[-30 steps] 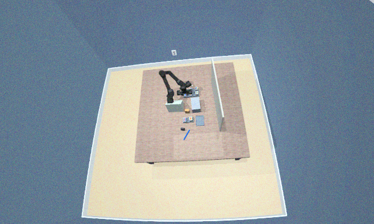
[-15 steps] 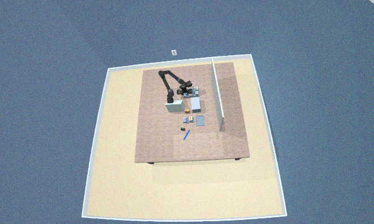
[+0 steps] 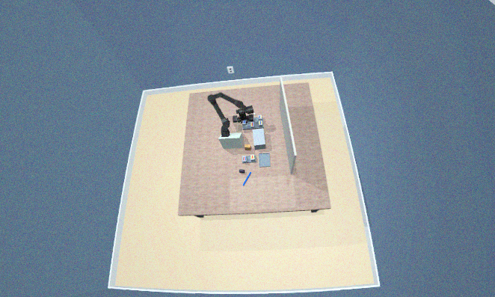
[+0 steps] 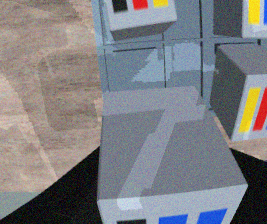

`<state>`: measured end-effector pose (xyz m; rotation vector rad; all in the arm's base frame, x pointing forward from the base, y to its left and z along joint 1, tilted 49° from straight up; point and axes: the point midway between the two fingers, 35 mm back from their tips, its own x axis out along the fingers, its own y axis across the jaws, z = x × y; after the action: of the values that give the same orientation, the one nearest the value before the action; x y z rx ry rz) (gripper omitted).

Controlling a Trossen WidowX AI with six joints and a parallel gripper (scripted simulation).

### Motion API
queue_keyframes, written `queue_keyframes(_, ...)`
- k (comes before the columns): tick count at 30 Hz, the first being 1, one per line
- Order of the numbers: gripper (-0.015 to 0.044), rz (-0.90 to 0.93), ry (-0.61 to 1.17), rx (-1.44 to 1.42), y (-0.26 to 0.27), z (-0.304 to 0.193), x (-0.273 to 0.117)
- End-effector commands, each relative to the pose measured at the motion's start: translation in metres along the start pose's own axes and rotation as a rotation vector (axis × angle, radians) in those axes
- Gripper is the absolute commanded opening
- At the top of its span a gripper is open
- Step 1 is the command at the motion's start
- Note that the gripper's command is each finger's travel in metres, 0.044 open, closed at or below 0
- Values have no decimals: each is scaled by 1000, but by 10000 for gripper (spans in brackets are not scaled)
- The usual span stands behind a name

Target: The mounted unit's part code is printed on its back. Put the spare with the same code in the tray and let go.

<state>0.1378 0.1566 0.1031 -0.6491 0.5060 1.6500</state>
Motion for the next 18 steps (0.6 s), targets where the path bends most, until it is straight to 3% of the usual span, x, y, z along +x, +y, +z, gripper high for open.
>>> queue_keyframes(1,0,-5,-7,-9,0,2,-4)
queue_keyframes(18,0,-1,10,-4,-4,-3,-56)
